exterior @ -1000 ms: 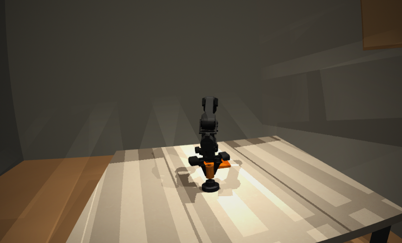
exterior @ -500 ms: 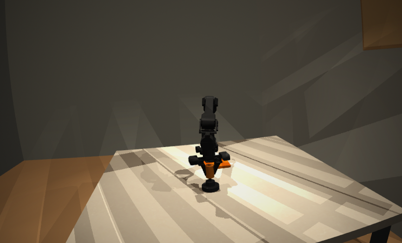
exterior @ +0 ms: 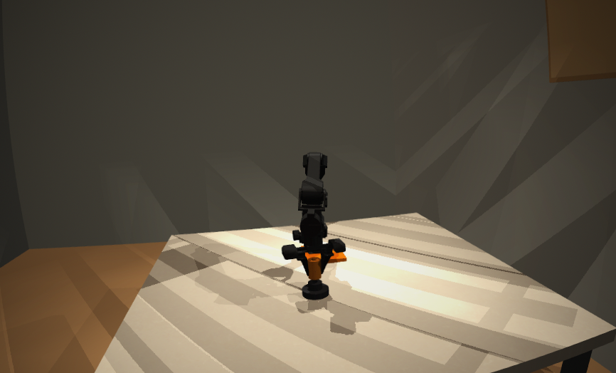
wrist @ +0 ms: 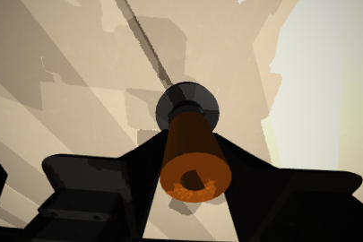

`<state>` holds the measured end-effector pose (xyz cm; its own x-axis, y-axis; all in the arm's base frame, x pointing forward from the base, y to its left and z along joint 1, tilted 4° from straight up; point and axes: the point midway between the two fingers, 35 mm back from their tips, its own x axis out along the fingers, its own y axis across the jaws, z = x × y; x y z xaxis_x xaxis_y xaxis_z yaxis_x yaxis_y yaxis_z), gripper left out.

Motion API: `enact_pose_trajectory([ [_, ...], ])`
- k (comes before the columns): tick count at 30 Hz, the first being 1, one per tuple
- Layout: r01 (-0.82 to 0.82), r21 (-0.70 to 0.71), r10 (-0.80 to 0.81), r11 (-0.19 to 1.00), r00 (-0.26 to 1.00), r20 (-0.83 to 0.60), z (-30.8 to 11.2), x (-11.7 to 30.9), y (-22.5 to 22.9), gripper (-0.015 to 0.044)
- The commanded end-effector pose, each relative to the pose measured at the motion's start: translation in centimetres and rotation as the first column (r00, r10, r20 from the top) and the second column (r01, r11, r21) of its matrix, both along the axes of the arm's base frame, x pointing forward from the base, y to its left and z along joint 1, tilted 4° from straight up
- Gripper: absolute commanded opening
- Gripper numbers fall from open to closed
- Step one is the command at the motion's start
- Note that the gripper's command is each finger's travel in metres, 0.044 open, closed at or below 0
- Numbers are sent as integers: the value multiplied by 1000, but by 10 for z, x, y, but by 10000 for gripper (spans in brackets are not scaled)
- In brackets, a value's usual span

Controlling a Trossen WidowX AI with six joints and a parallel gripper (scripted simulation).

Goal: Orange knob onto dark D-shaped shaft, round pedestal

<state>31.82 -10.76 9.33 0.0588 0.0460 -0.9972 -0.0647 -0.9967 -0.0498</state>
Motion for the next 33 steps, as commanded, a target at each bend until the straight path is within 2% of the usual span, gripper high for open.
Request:
enact_pose_trajectory([
  [1, 5, -1, -5, 1000, 1000, 3, 0, 1, 0, 0],
  [33, -1, 4, 1, 1000, 1000, 1, -15, 1, 1, 0],
])
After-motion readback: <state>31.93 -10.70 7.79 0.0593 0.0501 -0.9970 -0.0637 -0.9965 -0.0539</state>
